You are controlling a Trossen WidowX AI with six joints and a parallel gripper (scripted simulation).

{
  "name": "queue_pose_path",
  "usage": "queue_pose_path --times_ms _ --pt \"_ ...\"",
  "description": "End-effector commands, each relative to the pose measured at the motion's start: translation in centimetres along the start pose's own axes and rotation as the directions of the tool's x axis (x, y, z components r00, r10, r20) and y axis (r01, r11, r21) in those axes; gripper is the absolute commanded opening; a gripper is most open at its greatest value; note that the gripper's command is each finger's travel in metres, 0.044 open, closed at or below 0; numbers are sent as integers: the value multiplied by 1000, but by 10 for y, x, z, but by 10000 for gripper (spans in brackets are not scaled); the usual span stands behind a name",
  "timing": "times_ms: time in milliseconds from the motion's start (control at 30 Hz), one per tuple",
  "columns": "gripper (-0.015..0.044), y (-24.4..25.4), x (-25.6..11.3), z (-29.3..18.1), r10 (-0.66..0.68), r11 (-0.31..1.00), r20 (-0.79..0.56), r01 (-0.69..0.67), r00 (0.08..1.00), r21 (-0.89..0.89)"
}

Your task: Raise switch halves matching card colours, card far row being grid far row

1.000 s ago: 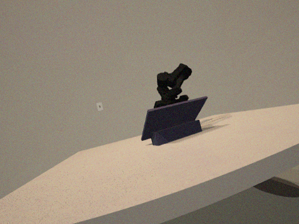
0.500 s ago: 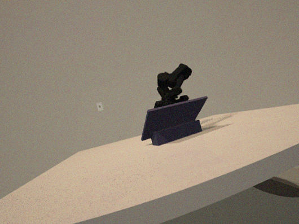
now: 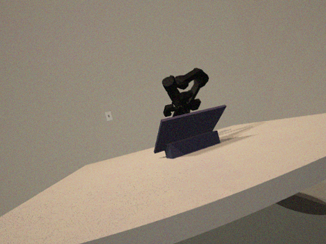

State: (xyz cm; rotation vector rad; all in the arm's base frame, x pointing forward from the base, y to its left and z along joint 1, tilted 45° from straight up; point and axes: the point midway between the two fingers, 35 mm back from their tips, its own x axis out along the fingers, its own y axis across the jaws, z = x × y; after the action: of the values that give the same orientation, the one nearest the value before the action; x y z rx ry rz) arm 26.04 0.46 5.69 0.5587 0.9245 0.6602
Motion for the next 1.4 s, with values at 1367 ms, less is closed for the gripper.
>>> queue_pose_path --times_ms 1367 --pt "0 -26 35 -15 7 1000 53 -7 999 -11"
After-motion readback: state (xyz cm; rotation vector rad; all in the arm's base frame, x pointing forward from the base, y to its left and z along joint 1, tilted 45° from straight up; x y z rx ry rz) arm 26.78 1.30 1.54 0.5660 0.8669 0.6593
